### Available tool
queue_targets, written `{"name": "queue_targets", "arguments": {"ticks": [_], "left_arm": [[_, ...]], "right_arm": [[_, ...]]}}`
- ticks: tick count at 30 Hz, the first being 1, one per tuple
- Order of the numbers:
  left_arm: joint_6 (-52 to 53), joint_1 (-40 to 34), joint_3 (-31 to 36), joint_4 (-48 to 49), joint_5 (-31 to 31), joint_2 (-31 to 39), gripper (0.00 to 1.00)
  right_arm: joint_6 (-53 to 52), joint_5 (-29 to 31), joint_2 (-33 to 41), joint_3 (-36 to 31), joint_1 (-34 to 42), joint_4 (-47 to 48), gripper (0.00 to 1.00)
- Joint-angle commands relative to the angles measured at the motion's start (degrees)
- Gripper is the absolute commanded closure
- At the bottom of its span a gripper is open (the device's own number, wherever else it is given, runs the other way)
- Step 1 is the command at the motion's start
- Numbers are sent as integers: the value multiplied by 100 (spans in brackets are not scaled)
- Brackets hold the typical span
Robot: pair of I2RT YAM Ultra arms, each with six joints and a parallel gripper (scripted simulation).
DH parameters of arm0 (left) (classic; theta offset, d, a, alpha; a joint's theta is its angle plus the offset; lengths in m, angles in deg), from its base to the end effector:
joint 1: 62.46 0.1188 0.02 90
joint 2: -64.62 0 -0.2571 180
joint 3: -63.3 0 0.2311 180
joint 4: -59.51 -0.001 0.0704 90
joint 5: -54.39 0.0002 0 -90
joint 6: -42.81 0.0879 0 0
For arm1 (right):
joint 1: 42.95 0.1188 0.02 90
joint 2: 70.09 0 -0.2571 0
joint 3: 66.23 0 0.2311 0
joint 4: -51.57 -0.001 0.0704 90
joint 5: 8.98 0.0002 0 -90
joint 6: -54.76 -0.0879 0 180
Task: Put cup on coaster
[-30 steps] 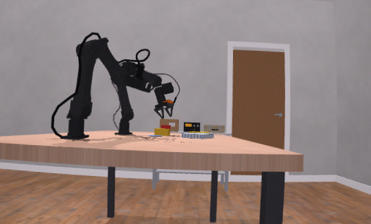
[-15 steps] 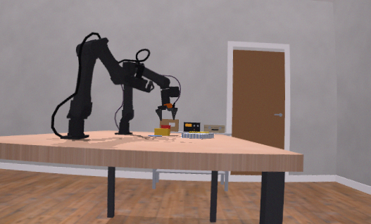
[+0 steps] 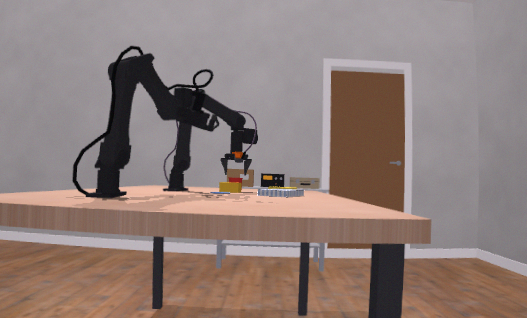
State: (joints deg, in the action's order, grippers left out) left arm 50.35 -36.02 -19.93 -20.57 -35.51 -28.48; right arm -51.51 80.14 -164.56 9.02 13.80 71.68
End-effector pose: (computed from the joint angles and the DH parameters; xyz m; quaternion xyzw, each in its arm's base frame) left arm 0.2338 0.1172 0.1776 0.5814 0.8136 0.0000 0.0010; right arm 0.2264 0.3496 0.3013 -0.2478 0.6564 0.4283 0.5695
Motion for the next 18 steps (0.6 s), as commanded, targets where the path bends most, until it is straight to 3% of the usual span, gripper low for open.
{"name": "queue_targets", "arguments": {"ticks": [1,18], "left_arm": [[101,0,-38,28,-35,-48,4],[93,0,425,593,-28,-162,4]], "right_arm": [[-35,44,191,-50,-19,97,0],[-35,44,191,-50,-19,97,0]]}}
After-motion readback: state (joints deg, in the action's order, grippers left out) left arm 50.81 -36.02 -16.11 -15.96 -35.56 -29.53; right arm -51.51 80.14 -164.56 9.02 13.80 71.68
